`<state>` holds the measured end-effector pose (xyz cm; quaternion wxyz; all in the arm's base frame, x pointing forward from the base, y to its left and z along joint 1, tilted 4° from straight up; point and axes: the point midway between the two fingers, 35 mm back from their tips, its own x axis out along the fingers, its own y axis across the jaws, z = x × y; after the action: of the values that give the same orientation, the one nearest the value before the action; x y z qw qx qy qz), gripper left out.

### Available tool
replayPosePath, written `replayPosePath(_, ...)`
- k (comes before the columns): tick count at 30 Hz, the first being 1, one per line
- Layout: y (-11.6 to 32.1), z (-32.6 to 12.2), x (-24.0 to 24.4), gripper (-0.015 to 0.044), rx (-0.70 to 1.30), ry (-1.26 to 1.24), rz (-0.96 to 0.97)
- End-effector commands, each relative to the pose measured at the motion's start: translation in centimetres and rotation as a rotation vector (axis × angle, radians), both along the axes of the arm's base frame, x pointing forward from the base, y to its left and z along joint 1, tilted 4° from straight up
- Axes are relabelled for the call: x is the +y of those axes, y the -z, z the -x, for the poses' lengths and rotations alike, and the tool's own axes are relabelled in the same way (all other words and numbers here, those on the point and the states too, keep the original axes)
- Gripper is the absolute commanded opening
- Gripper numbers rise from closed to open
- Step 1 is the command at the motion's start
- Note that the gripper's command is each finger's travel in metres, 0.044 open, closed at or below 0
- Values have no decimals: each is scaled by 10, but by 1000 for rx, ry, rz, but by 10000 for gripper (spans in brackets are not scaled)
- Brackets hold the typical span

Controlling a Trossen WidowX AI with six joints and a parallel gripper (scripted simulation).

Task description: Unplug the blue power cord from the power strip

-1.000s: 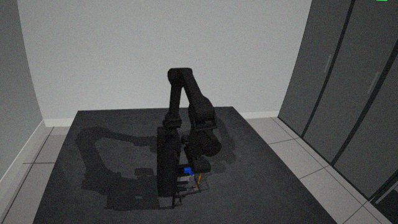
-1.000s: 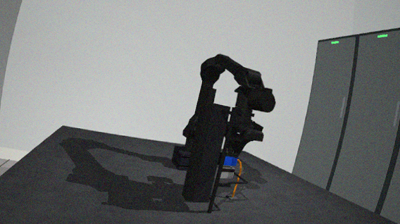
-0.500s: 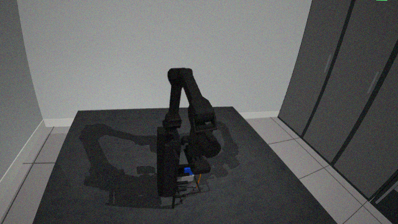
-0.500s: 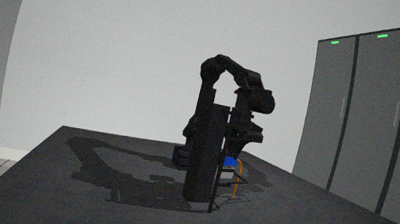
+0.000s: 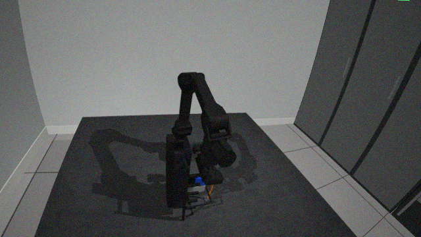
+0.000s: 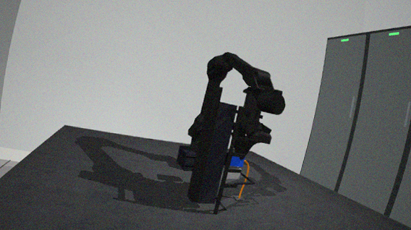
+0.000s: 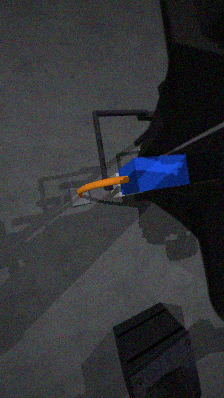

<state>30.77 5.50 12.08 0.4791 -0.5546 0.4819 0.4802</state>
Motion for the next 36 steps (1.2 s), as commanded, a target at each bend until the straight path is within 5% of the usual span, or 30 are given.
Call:
replayPosePath(1,-1,2,20,0,1,-17,-35)
replayPosePath(21,-2,7,52,0,2,-19,-39)
replayPosePath(36,-1,7,42,394,2,-21,-39)
